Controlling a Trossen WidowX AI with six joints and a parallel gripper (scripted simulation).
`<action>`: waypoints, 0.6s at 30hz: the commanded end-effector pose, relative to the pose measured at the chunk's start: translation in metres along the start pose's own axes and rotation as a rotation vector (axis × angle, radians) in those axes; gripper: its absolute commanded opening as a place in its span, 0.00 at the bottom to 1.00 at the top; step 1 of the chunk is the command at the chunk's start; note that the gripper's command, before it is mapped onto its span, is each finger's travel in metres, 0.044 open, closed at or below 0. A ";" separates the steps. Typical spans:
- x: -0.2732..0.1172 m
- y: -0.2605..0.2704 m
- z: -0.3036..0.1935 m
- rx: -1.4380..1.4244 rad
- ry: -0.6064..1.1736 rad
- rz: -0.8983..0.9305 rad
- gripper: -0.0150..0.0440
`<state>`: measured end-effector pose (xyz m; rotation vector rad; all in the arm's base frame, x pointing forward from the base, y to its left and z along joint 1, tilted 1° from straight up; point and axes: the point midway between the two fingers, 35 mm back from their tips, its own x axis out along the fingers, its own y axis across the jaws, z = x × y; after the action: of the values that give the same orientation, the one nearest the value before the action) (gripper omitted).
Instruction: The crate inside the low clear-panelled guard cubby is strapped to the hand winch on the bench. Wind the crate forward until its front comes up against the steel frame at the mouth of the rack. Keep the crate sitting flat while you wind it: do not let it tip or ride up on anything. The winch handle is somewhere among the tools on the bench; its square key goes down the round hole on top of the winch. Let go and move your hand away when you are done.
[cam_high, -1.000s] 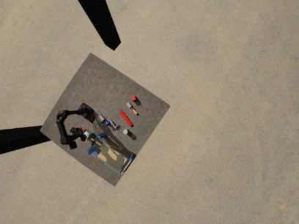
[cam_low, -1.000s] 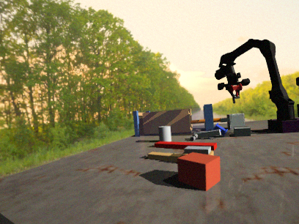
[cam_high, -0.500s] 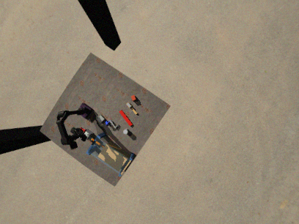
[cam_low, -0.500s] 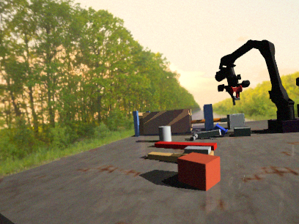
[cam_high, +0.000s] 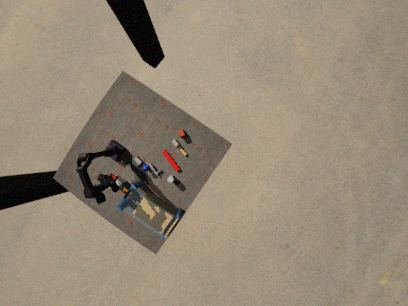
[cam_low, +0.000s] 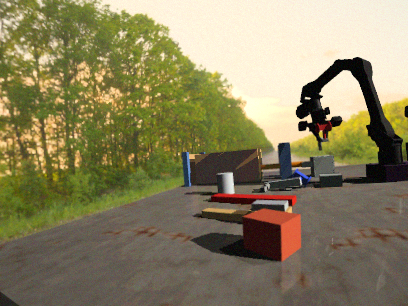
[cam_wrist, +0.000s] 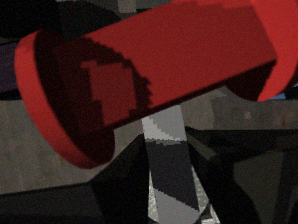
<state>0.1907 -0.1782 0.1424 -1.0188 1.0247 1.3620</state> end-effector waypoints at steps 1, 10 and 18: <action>0.006 0.001 -0.002 -0.011 -0.071 -0.020 0.25; 0.005 0.001 -0.003 -0.020 -0.114 -0.032 0.25; 0.009 0.000 -0.005 -0.019 -0.115 -0.032 0.25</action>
<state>0.1892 -0.1801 0.1340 -0.9504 0.9166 1.3948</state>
